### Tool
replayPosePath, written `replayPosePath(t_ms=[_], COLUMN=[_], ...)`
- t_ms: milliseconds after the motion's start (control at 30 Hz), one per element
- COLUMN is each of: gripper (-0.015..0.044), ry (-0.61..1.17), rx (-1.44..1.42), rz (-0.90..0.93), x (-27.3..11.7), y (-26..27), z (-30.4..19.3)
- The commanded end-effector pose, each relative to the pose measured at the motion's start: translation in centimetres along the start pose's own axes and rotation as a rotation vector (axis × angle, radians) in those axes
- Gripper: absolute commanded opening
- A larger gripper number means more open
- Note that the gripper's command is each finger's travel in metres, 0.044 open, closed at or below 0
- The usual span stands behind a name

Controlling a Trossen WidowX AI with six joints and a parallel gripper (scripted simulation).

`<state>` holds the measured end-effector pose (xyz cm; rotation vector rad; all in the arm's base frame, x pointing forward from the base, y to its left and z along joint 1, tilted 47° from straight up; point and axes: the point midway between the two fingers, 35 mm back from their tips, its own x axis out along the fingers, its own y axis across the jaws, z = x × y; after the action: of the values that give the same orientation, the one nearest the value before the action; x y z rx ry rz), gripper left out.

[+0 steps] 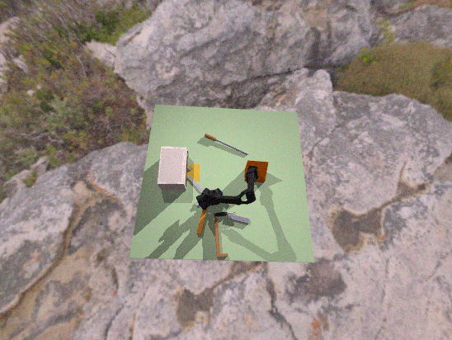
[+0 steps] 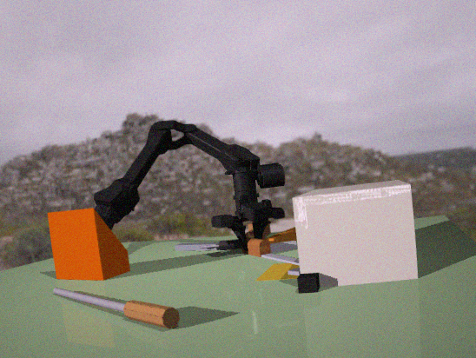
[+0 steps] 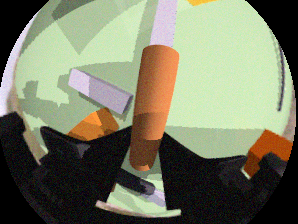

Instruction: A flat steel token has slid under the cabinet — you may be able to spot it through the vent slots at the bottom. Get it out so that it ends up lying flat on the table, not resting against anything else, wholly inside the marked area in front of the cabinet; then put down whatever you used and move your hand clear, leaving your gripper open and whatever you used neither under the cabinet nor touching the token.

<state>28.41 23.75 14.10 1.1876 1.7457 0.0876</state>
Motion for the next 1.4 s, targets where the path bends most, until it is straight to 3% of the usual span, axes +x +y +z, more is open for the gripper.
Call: replayPosePath(t_ms=[0, 1367], gripper=[0.0, 0.0], ry=[-0.006, -0.009], rx=[-0.002, -0.003], rz=[0.0, -0.001], x=[0.0, 0.0], y=[0.0, 0.0], z=[1.1, 7.7])
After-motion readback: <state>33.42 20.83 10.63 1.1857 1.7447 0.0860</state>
